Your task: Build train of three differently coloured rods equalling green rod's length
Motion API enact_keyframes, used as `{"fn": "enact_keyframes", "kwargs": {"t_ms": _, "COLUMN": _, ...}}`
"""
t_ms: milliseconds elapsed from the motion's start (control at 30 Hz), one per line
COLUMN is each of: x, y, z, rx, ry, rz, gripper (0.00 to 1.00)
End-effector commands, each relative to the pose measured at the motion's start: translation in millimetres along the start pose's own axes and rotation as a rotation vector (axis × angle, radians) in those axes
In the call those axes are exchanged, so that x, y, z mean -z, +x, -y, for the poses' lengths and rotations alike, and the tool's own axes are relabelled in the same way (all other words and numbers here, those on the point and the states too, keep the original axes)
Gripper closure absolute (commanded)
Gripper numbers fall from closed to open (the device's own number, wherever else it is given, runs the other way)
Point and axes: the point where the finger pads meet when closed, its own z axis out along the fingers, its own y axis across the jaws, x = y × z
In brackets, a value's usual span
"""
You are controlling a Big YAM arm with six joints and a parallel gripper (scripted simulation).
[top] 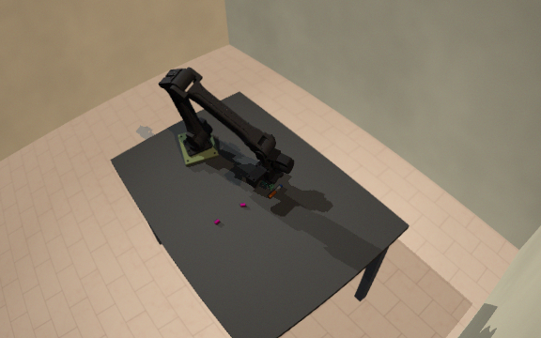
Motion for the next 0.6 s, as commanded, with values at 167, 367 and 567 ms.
{"fn": "enact_keyframes", "kwargs": {"t_ms": 167, "x": 63.3, "y": 2.7, "z": -30.6, "rx": -0.026, "ry": -0.084, "rz": -0.014, "gripper": 0.77}}
{"fn": "enact_keyframes", "kwargs": {"t_ms": 367, "x": 74.1, "y": 4.3, "z": -28.8, "rx": -0.021, "ry": -0.066, "rz": -0.011, "gripper": 0.77}}
{"fn": "enact_keyframes", "kwargs": {"t_ms": 567, "x": 74.1, "y": 1.9, "z": -29.3, "rx": -0.027, "ry": -0.064, "rz": -0.009, "gripper": 0.00}}
